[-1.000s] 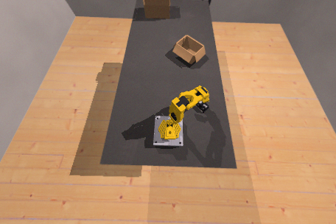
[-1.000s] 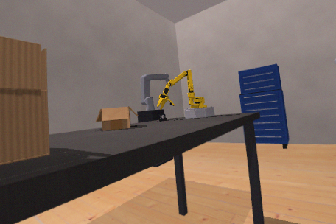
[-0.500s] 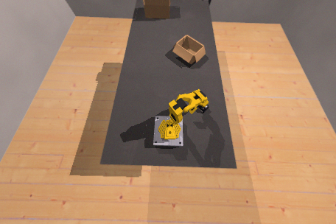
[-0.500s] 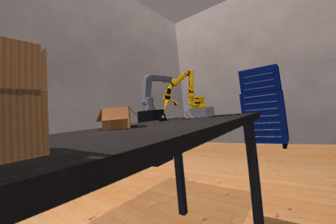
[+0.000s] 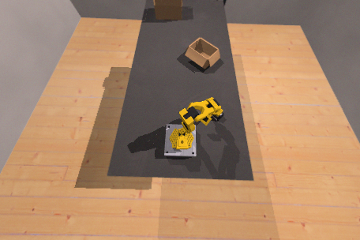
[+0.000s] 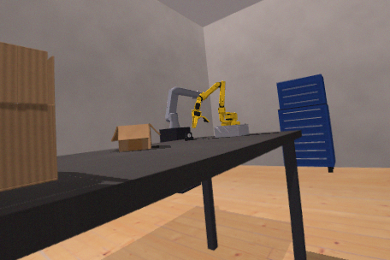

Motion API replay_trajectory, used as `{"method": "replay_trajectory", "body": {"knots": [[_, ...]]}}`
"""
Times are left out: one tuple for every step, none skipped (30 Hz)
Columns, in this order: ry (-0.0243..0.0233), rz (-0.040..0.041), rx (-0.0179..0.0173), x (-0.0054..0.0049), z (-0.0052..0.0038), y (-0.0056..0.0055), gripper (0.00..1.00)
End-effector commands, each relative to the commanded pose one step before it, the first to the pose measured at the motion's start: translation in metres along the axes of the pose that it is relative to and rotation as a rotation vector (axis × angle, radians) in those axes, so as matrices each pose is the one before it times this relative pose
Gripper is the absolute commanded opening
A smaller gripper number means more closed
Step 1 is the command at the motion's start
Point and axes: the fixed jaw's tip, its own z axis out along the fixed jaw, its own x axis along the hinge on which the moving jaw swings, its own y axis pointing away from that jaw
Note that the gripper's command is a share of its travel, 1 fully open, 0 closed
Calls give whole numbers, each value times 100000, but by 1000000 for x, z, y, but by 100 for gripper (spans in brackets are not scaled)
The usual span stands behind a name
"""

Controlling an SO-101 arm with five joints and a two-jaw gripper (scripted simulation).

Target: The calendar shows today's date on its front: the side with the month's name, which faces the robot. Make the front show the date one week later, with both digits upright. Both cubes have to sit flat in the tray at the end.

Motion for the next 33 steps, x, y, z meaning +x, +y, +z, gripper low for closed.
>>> {"method": "replay_trajectory", "body": {"knots": [[-1016,-1694,42,-4257,-1074,1040,30],[-72,-261,5,-241,-1,26,30],[-60,-207,2,-193,-8,15,30],[-44,-157,6,-145,-3,17,30],[-31,-116,0,-109,-4,7,30],[-22,-79,3,-72,2,8,30],[-13,-50,0,-48,1,4,30],[-9,-25,3,-18,-6,-1,30],[-3,-9,0,-12,0,5,30],[0,0,0,0,0,0,30],[0,0,0,0,0,0,30],[0,0,0,0,0,0,30],[-1467,-345,131,-4628,61,547,30],[0,0,0,0,0,0,30],[0,0,0,0,0,0,30],[0,0,0,0,0,0,30],[0,0,0,0,0,0,30],[0,0,0,0,0,0,30],[0,0,0,0,0,0,30],[0,0,0,0,0,0,30],[0,0,0,0,0,0,30],[0,0,0,0,0,0,30],[0,0,0,0,0,0,30],[0,0,0,0,0,0,30],[0,0,0,0,0,0,30],[0,0,0,0,0,0,30],[0,0,0,0,0,0,30],[0,0,0,0,0,0,30],[0,0,0,0,0,0,30],[2,-1,0,2,1,-1,30],[0,0,0,0,0,0,30],[0,0,0,0,0,0,30],[0,0,0,0,0,0,30]]}}
